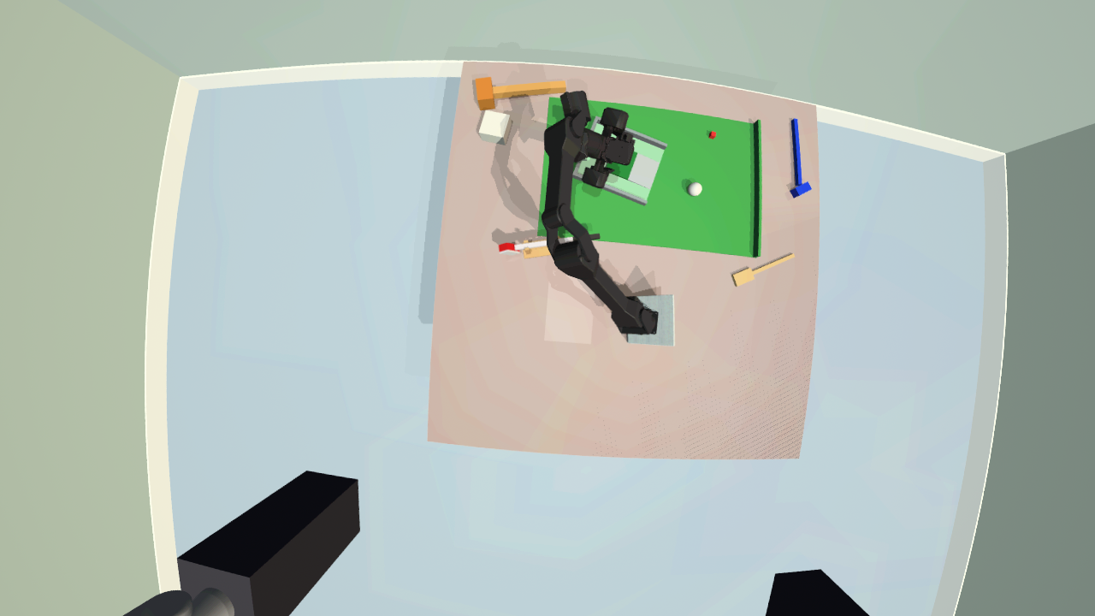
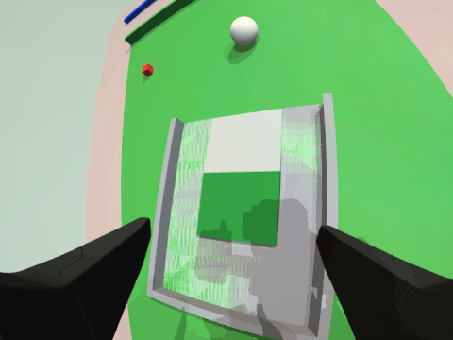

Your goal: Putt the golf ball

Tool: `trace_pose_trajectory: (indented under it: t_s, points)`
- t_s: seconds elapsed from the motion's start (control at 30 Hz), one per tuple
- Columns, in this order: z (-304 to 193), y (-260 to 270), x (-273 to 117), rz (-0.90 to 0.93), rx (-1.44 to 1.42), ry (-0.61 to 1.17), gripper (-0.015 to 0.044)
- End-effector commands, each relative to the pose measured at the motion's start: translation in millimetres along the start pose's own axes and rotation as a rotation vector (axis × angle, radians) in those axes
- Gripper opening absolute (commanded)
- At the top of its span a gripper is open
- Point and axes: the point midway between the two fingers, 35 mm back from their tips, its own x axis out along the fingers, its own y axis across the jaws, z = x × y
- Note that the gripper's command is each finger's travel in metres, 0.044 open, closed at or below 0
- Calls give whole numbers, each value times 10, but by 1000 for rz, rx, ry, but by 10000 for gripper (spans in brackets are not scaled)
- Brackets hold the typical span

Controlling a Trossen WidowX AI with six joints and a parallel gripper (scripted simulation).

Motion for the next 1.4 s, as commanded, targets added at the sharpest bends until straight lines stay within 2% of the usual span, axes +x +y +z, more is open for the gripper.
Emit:
trace_pose_trajectory:
  t_s: [0.0, 0.03, 0.37, 0.6, 0.67, 1.03, 1.37]
  points:
    - [4, -8, 1, -4, -16, 1, 426]
    - [15, -32, 2, -15, -63, 6, 440]
    - [209, -525, -12, -166, -965, 213, 440]
    - [319, -877, -73, -137, -1571, 458, 440]
    - [346, -974, -98, -118, -1663, 525, 440]
    - [422, -1289, -199, 95, -2158, 779, 440]
    - [474, -1550, -310, 443, -2555, 959, 440]
